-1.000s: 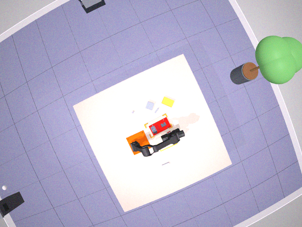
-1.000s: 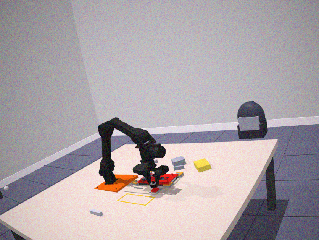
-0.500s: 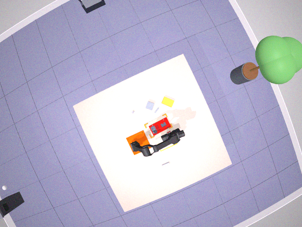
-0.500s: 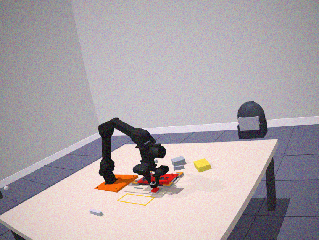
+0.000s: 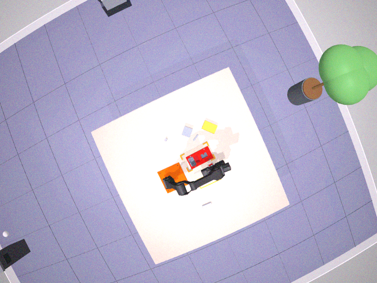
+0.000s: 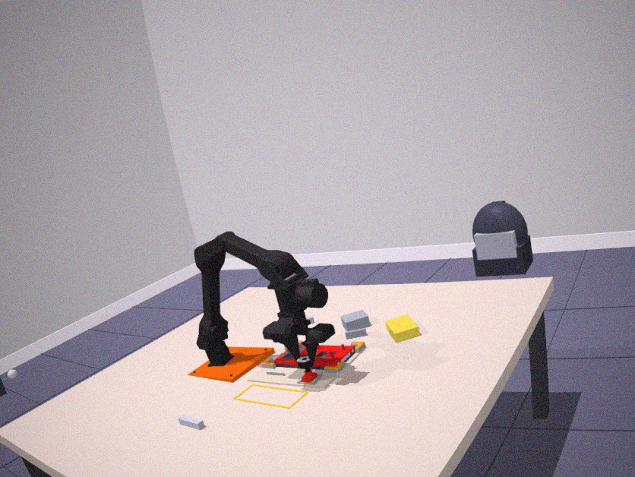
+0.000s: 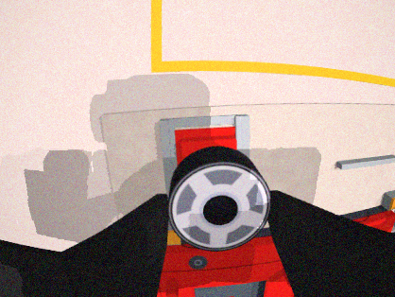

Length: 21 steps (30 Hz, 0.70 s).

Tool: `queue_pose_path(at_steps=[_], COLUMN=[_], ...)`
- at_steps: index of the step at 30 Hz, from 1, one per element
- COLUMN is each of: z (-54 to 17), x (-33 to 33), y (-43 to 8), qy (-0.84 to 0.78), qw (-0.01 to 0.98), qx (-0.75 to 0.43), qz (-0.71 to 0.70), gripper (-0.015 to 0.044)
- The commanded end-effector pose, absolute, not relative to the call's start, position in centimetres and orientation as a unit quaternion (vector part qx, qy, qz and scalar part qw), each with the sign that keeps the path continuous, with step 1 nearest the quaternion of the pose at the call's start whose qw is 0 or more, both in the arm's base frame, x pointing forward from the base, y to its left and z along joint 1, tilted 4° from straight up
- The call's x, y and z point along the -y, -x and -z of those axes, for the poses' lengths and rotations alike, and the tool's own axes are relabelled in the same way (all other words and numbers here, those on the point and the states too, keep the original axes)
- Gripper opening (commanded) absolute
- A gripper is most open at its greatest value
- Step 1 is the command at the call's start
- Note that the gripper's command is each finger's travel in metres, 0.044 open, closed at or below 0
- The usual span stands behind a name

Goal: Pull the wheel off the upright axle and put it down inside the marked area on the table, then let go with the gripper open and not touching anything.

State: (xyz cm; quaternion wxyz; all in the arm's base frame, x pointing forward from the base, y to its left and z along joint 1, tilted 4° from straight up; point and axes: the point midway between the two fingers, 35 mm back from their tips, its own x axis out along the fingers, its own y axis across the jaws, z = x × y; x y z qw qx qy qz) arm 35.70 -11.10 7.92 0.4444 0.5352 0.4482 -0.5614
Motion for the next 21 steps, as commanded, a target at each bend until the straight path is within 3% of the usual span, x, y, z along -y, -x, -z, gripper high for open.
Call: queue_pose_path(at_steps=[1,21], z=[-8.39,-9.04], x=[11.14,11.12], y=[-35.78,-35.78], qy=[-0.536,-0.536], qw=[0.447,0.447], qx=[-0.446,-0.445], qz=[0.561,0.561], gripper=[0.0000,0.0000])
